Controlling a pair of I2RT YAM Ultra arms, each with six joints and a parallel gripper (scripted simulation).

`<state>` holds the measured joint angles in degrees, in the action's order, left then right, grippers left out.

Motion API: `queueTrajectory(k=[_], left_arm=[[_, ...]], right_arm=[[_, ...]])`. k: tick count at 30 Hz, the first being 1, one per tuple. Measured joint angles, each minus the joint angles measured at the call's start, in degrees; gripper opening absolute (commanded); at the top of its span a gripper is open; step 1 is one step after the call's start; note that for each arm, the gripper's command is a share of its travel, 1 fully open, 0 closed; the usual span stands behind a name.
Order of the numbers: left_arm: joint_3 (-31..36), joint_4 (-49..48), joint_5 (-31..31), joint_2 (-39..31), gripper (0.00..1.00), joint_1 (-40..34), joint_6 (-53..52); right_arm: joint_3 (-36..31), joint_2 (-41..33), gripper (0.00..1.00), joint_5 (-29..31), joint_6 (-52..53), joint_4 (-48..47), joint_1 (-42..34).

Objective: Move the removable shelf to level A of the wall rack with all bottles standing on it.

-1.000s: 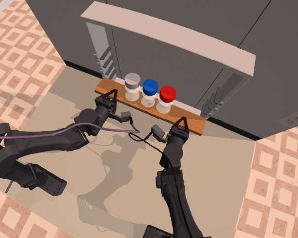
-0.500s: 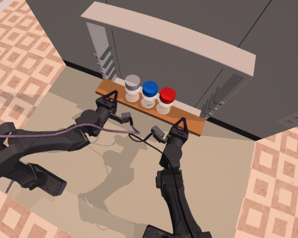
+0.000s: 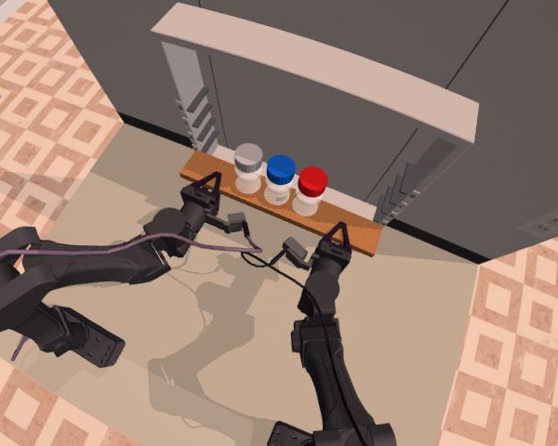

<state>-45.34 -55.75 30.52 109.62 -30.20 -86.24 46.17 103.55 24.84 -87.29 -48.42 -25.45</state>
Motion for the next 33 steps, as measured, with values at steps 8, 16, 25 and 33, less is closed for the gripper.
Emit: queueTrajectory(k=[8,16,25,33], left_arm=[[0.4,-1.7,0.0,1.4,0.0,0.0,0.0],[0.5,-2.6,0.0,2.4,0.0,0.0,0.0],[0.5,-2.8,-0.3,3.7,0.0,0.4,0.3],[-0.9,-2.6,-0.7,4.3,0.0,1.0,0.2]], right_arm=[[-0.6,1.2,0.0,0.0,0.0,-1.7,0.0],[-0.7,2.2,0.0,0.0,0.0,-2.7,0.0],[-0.4,3.8,0.0,-0.2,0.2,-3.0,0.0],[1.4,4.8,0.0,-0.6,0.1,-2.8,0.4]])
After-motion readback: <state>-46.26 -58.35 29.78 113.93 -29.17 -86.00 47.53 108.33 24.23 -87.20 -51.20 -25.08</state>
